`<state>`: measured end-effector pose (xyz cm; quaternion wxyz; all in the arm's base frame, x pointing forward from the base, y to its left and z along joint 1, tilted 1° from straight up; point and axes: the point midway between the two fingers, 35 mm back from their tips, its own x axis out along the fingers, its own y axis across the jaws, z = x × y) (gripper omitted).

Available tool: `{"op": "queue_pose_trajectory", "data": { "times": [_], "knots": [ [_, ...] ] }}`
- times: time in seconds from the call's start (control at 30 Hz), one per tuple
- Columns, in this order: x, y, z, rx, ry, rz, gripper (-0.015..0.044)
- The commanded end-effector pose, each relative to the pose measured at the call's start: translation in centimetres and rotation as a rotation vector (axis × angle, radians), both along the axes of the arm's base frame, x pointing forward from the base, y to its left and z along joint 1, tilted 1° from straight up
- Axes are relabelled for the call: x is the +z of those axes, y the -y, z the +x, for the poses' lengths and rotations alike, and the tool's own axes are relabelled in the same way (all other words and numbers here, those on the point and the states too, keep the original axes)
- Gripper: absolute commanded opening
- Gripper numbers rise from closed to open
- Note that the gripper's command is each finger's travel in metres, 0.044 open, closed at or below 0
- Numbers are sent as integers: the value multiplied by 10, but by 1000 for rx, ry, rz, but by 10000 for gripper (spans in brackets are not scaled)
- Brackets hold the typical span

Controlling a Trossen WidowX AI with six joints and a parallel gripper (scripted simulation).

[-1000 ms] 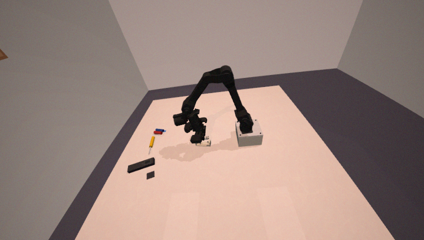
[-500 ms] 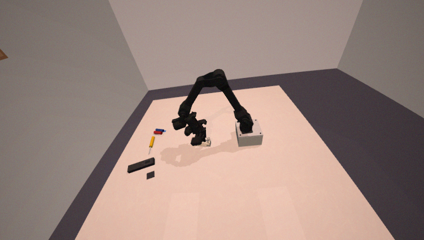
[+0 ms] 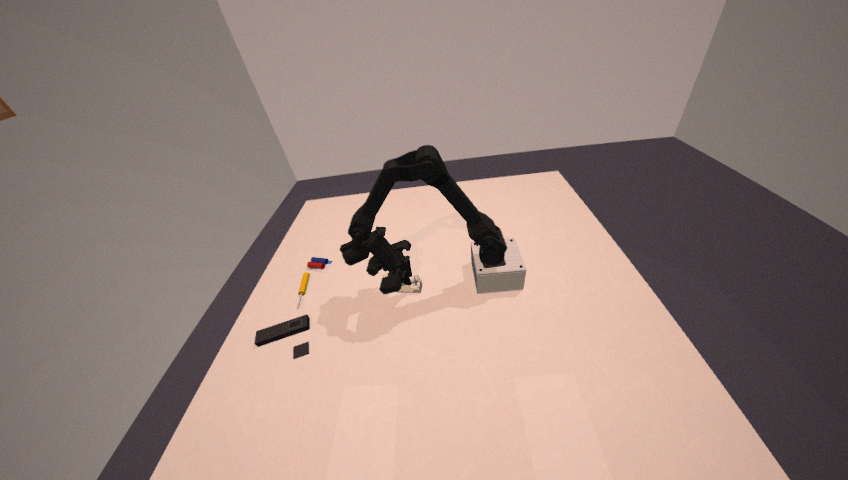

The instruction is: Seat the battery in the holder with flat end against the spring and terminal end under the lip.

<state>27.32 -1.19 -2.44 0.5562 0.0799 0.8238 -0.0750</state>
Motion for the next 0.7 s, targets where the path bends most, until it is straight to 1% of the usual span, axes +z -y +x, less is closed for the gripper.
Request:
{"op": "queue_pose_trajectory", "data": {
  "times": [0.0,0.67],
  "knots": [
    [-1,0,2,0,-20,10,69],
    [-8,1,6,3,-124,27,69]
  ]
}}
